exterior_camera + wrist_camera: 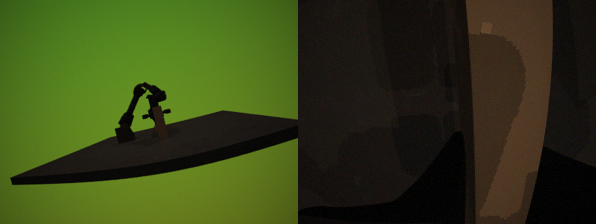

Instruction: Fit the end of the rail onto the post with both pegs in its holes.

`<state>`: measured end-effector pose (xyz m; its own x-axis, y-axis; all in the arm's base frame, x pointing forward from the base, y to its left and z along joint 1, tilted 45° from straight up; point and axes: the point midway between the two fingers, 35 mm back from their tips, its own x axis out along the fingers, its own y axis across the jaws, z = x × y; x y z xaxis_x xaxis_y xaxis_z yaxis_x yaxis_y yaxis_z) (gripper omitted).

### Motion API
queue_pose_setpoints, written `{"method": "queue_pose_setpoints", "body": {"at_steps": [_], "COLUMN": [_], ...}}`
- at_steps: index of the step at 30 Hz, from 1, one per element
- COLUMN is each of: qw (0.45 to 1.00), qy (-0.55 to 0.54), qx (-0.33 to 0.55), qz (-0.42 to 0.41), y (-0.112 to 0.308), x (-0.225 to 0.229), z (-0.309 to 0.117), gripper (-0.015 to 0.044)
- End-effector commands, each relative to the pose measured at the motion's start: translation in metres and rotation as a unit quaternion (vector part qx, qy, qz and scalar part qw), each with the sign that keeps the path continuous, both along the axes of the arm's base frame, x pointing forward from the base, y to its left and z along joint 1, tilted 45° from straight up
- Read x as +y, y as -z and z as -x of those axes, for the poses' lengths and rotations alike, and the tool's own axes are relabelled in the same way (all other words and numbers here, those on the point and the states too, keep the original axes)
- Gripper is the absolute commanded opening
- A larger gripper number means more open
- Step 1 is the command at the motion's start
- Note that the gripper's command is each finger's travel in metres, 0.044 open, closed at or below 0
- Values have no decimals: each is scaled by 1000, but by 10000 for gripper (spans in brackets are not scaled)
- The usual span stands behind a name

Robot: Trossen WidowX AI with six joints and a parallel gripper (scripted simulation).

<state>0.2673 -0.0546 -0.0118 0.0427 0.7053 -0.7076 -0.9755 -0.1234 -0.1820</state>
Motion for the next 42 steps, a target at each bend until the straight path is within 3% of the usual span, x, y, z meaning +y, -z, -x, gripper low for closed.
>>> {"method": "queue_pose_setpoints", "body": {"at_steps": [1,42], "qw": [1000,1000], "qy": [2,2], "qx": [-5,-5], "qz": [3,3], "y": [-1,-3], "x": [-3,2], "z": [-1,-1], "gripper": [0,0]}}
